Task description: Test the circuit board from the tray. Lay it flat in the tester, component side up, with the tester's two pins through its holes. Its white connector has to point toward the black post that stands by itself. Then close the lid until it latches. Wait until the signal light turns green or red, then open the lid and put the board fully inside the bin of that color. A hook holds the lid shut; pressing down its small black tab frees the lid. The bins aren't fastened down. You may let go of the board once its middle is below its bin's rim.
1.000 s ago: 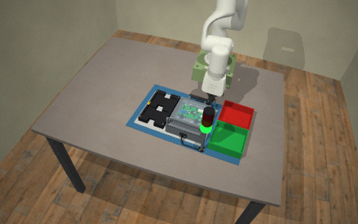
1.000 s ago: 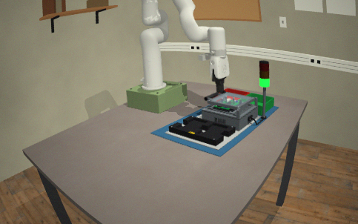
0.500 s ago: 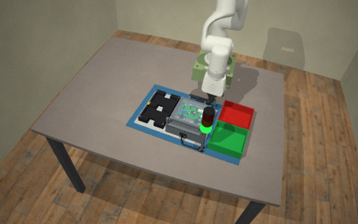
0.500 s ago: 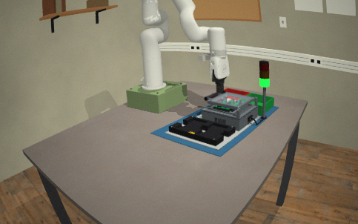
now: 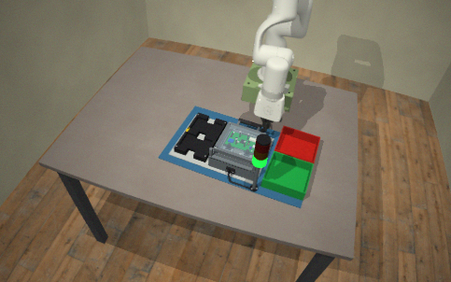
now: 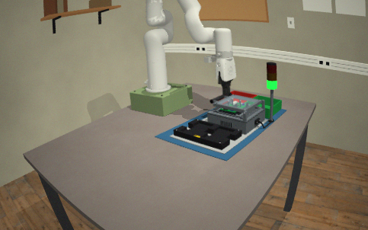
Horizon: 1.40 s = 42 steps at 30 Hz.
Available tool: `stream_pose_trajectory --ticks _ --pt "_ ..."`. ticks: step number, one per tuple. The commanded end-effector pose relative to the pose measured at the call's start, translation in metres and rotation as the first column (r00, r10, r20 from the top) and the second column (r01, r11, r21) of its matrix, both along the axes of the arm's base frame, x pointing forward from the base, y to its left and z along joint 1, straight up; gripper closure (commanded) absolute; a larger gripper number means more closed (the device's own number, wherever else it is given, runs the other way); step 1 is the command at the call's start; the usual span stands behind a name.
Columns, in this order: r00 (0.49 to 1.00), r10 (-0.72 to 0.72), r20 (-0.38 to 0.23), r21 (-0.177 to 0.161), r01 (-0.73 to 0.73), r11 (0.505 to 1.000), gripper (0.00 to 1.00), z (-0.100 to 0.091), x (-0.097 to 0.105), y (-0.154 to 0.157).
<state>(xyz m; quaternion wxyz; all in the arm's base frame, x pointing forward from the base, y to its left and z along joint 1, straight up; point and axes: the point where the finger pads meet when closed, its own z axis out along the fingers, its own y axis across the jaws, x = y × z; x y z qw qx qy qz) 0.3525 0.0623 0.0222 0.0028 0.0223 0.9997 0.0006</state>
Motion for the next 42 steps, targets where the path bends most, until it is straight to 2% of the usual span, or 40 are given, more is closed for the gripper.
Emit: stream_pose_trajectory --ticks 1,24,28,36,42 --pt "1.000 0.000 0.001 0.000 0.000 1.000 1.00 -0.001 0.000 0.000" --pt "1.000 0.000 0.001 0.000 0.000 1.000 1.00 -0.001 0.000 0.000" --pt "1.000 0.000 0.001 0.000 0.000 1.000 1.00 0.011 0.000 0.000" --pt "1.000 0.000 0.001 0.000 0.000 1.000 1.00 0.055 0.000 0.000" --pt "1.000 0.000 0.001 0.000 0.000 1.000 1.00 0.060 0.000 0.000"
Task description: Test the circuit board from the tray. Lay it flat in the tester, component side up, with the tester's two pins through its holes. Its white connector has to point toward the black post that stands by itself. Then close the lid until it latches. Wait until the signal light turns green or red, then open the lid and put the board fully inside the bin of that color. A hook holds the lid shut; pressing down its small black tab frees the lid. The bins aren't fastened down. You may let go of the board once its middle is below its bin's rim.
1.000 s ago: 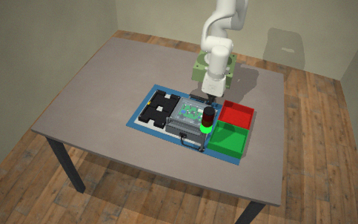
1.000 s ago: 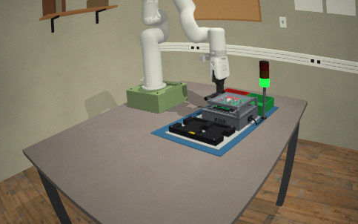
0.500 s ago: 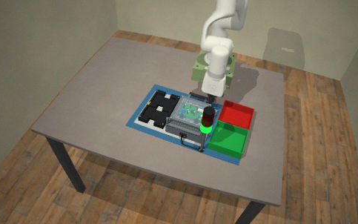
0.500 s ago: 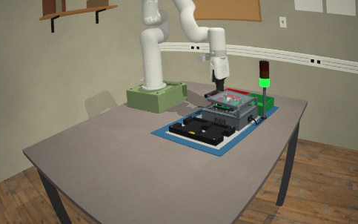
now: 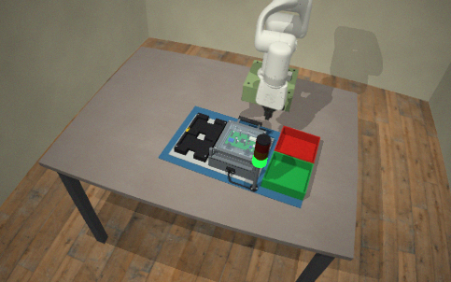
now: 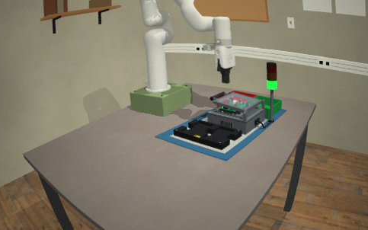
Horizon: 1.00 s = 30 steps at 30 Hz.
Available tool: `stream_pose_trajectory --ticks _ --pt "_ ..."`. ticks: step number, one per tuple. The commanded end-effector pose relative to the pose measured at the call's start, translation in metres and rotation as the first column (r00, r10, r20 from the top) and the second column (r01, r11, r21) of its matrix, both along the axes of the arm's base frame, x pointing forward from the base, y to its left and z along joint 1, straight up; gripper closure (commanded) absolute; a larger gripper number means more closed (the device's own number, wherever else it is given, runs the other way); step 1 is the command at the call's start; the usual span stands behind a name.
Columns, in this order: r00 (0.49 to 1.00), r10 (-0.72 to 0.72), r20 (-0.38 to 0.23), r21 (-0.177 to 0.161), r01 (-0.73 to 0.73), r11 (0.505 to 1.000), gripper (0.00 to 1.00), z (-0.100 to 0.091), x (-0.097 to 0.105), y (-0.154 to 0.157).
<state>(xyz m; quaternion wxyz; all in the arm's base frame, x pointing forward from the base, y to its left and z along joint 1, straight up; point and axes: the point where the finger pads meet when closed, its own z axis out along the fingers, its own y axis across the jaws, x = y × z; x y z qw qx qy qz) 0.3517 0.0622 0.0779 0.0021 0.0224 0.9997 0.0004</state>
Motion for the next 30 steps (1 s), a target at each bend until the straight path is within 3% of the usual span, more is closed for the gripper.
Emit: stream_pose_trajectory --ticks 1,17,30 --pt "1.000 0.000 0.002 0.000 0.000 1.000 1.00 0.0039 0.0008 0.0002" --pt "0.999 0.041 0.002 0.000 -0.041 0.999 1.00 0.0039 0.0008 0.0002" --pt "0.950 0.313 0.002 -0.002 -0.313 0.950 1.00 0.0039 0.0008 0.0002"
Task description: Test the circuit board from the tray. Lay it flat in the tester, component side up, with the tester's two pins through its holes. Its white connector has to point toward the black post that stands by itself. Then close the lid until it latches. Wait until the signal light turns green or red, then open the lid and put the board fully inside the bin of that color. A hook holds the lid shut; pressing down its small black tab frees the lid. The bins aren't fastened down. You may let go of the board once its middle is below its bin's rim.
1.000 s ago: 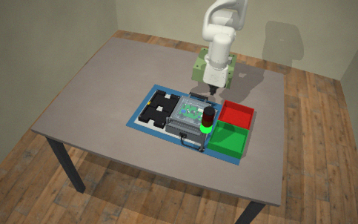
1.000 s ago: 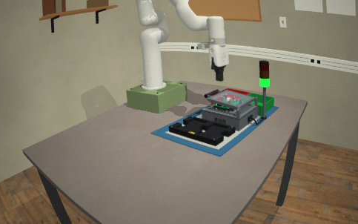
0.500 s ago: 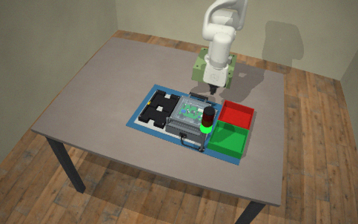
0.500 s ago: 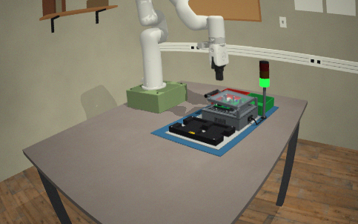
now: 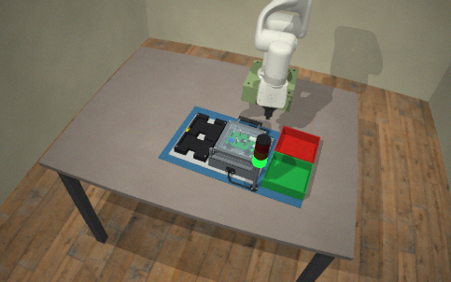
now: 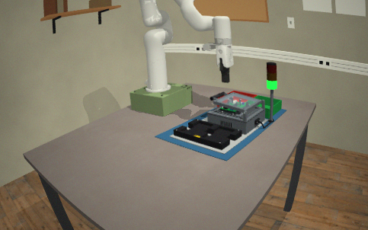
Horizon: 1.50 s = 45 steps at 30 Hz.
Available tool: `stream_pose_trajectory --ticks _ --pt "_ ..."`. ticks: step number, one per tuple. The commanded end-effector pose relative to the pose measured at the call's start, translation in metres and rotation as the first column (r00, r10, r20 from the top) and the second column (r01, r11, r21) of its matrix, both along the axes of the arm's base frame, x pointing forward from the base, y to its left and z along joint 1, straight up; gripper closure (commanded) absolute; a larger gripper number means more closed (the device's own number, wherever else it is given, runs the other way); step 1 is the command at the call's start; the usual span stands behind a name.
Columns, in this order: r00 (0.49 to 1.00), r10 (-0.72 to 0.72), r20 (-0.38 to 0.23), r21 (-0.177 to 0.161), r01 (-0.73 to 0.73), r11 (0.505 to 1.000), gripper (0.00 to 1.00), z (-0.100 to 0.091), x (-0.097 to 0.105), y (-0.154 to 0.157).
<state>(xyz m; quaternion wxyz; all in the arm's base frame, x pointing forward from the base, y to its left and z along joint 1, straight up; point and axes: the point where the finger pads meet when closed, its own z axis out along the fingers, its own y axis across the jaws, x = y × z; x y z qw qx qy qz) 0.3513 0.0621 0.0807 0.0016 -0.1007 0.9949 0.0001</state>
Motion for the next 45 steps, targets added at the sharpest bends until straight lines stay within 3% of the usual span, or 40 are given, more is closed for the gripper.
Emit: stream_pose_trajectory --ticks 1,6,16,18,25,33,35,40,45 --pt "0.997 0.071 0.003 0.000 -0.071 0.997 1.00 0.0011 0.0012 0.0002" --pt "0.966 0.257 0.003 -0.001 -0.257 0.966 1.00 0.0011 0.0012 0.0002" --pt "0.812 0.584 0.003 -0.003 -0.584 0.812 1.00 0.0011 0.0012 0.0002" --pt "0.812 0.584 0.003 -0.003 -0.584 0.812 1.00 0.0011 0.0012 0.0002" --pt "0.622 0.783 0.002 -0.005 -0.783 0.622 1.00 0.0011 0.0012 0.0002" --pt "0.403 0.915 0.001 -0.006 -0.915 0.403 1.00 0.0011 0.0012 0.0002" --pt "0.403 0.915 0.001 -0.006 -0.915 0.403 1.00 0.0011 0.0012 0.0002" --pt "0.309 0.951 0.000 -0.006 -0.951 0.309 1.00 0.0011 0.0012 0.0002" --pt "0.259 0.966 0.000 -0.007 -0.966 0.259 1.00 0.0011 0.0012 0.0002"
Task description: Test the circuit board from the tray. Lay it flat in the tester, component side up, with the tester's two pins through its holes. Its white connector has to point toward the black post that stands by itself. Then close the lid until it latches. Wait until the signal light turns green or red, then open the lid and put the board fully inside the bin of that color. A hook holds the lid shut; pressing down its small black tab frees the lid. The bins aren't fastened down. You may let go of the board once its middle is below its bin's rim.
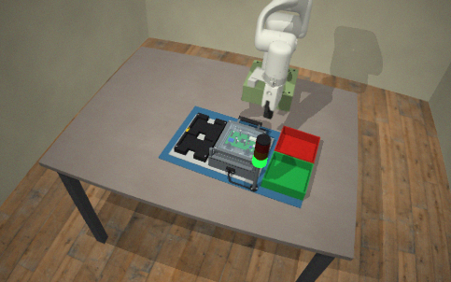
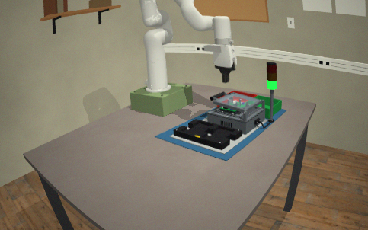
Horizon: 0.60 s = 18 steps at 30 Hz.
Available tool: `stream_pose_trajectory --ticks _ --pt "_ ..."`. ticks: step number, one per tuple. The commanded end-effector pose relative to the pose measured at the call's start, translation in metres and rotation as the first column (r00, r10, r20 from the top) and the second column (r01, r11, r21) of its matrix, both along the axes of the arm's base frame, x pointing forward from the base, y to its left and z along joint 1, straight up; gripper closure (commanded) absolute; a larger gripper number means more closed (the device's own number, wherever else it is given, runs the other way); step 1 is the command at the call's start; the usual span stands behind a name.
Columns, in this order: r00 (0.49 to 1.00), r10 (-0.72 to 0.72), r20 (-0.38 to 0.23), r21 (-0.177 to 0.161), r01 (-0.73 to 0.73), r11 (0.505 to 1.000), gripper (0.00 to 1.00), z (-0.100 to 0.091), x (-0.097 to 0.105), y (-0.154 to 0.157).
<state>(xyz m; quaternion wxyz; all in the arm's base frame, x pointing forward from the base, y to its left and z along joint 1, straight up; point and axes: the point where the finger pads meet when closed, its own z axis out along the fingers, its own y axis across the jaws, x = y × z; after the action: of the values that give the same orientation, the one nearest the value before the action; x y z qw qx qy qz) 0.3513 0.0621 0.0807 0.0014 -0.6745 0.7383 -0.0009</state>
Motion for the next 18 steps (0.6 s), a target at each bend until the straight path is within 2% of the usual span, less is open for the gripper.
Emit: stream_pose_trajectory --ticks 1,14,15,18 --pt "0.999 0.036 0.003 0.000 -0.036 0.999 1.00 0.0011 0.0012 0.0002" --pt "0.999 0.045 0.003 0.000 -0.045 0.999 1.00 0.0011 0.0012 0.0002" --pt "0.999 0.045 0.003 0.000 -0.045 0.999 0.72 0.0011 0.0012 0.0002" --pt "0.999 0.045 0.003 0.000 -0.045 0.999 0.72 0.0011 0.0012 0.0002"
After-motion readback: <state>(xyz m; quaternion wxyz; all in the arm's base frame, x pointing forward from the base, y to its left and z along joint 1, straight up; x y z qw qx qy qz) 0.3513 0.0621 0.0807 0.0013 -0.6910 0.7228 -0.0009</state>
